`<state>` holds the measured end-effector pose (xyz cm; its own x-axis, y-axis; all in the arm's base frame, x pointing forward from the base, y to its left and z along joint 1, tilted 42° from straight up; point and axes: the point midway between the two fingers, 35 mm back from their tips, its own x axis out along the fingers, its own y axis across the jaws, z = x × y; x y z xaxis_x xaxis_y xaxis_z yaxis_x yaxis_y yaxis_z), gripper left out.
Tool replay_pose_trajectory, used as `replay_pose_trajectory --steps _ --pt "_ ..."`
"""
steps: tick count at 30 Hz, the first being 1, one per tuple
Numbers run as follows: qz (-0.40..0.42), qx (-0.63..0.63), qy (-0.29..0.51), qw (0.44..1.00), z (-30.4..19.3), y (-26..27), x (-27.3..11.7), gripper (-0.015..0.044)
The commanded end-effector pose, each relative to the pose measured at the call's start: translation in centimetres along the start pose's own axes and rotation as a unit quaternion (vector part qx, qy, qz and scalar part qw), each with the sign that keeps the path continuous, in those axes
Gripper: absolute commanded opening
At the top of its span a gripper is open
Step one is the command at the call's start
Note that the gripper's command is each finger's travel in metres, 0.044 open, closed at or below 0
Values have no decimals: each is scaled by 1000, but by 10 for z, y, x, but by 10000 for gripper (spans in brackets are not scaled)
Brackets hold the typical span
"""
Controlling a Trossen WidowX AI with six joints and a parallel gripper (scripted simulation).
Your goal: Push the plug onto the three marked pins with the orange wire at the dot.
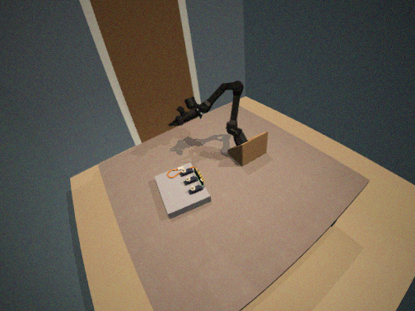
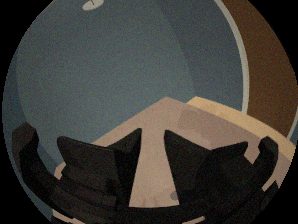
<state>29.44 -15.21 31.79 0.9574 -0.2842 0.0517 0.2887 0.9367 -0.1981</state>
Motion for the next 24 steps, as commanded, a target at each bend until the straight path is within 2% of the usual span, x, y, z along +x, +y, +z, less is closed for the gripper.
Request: replay_pose_trajectory --steps 1,24 --pt "9 10 -5 1000 5 11 0 115" --pt "70 55 -16 996 23 76 -2 115"
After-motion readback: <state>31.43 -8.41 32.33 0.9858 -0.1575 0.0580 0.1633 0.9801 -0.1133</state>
